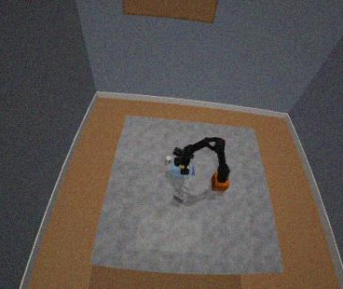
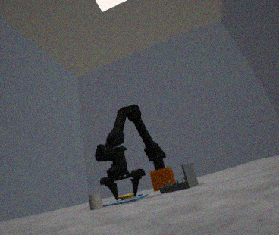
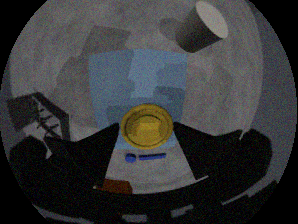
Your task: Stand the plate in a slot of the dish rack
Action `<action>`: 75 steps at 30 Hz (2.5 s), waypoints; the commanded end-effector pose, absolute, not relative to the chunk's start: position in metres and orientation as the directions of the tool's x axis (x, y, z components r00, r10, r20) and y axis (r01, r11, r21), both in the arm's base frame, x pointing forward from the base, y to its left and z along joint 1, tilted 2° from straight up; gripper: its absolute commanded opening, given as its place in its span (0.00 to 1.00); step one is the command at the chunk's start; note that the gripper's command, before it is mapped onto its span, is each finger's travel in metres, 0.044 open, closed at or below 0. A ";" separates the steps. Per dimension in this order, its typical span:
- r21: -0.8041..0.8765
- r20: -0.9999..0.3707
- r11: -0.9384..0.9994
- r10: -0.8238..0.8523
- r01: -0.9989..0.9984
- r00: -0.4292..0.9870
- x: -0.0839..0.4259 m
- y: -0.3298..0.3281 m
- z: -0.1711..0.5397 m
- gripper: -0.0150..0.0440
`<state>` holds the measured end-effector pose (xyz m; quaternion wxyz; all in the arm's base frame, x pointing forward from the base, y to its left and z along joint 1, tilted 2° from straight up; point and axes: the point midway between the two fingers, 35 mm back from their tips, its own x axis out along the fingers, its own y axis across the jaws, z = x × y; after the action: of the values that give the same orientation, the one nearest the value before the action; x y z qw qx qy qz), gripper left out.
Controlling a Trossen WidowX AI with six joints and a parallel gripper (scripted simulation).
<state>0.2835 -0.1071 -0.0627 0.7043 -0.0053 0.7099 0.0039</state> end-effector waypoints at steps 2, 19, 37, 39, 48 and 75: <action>-0.006 -1.000 1.000 -0.006 -0.018 -0.013 0.282 -0.108 -0.064 0.90; -0.006 -1.000 1.000 -0.006 -0.018 -0.012 0.287 -0.109 -0.050 0.55; -0.003 -1.000 1.000 -0.003 -0.003 -0.002 0.298 -0.108 0.062 0.25; -0.004 -1.000 1.000 -0.004 -0.006 -0.004 0.298 -0.109 0.071 0.25; -0.006 -1.000 1.000 -0.006 -0.018 -0.010 0.296 -0.108 0.109 0.25; 0.000 -1.000 0.903 0.007 0.429 -0.014 0.255 0.025 0.108 0.25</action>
<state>0.2580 0.0208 0.1082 0.6863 0.1472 0.6968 -0.1475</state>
